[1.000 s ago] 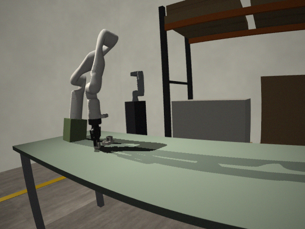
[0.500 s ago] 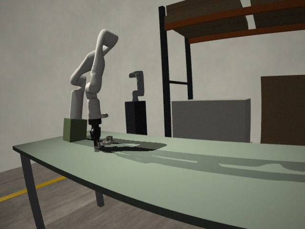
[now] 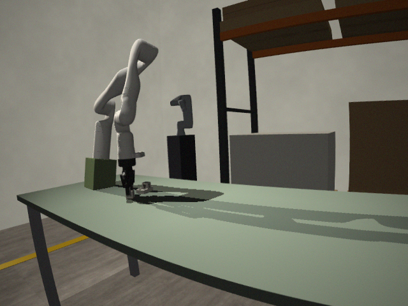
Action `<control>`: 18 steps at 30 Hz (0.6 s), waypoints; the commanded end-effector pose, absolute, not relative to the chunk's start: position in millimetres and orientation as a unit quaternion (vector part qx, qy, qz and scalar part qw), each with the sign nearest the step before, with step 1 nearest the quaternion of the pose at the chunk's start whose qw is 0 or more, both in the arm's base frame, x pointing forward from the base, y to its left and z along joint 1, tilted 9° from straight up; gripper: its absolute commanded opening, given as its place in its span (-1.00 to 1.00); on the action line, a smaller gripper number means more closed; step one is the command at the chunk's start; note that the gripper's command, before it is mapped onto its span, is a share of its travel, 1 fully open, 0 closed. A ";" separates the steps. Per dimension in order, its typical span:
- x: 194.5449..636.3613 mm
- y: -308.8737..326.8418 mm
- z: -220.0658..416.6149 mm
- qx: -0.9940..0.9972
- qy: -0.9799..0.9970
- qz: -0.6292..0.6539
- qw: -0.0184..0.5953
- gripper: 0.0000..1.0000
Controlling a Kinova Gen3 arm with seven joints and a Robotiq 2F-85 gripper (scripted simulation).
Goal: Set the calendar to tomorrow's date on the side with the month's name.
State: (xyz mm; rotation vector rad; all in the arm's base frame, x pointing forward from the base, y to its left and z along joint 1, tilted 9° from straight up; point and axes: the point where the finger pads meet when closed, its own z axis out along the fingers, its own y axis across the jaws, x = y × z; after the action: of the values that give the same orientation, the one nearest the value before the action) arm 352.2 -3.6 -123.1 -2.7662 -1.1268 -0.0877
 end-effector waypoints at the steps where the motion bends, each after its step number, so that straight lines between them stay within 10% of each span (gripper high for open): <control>1: 353.5 -4.8 -124.2 -0.923 -0.375 -0.030 0.075 -0.43; 18: 352.3 -5.2 -120.8 -0.923 -0.375 -0.029 0.075 -0.43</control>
State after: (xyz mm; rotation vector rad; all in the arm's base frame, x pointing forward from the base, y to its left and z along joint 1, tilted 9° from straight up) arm 352.1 -3.8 -122.8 -2.7661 -1.1271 -0.0865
